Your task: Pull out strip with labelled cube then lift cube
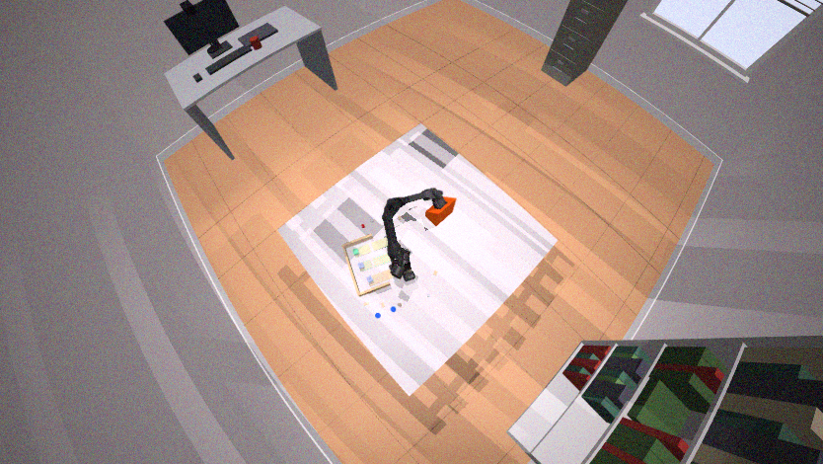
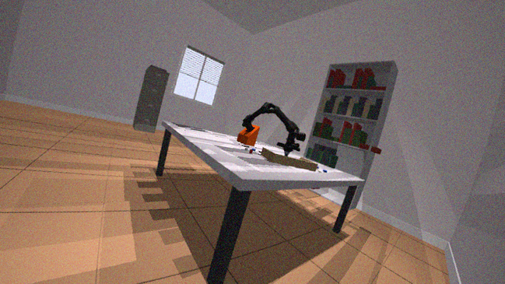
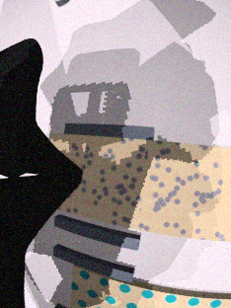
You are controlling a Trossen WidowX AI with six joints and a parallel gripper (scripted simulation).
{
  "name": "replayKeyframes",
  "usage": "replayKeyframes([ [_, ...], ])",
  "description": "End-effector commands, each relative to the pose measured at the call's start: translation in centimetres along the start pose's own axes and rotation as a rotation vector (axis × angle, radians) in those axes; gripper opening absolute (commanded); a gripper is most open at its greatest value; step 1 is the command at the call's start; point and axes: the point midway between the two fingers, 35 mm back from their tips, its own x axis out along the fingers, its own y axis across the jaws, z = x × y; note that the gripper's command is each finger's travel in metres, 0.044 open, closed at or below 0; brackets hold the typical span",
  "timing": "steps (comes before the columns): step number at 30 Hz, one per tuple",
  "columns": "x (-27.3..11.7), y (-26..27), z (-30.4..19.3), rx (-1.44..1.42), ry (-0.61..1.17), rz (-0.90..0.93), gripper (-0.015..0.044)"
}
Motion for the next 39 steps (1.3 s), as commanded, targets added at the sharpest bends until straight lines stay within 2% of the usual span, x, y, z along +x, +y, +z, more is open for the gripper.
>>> replayKeyframes([
  [1, 0.4, 0.0, -1.2, -0.002, 0.019, 0.002, 0.0000],
  [39, 0.3, 0.1, -7.2, -0.004, 0.021, 0.003, 0.0000],
])
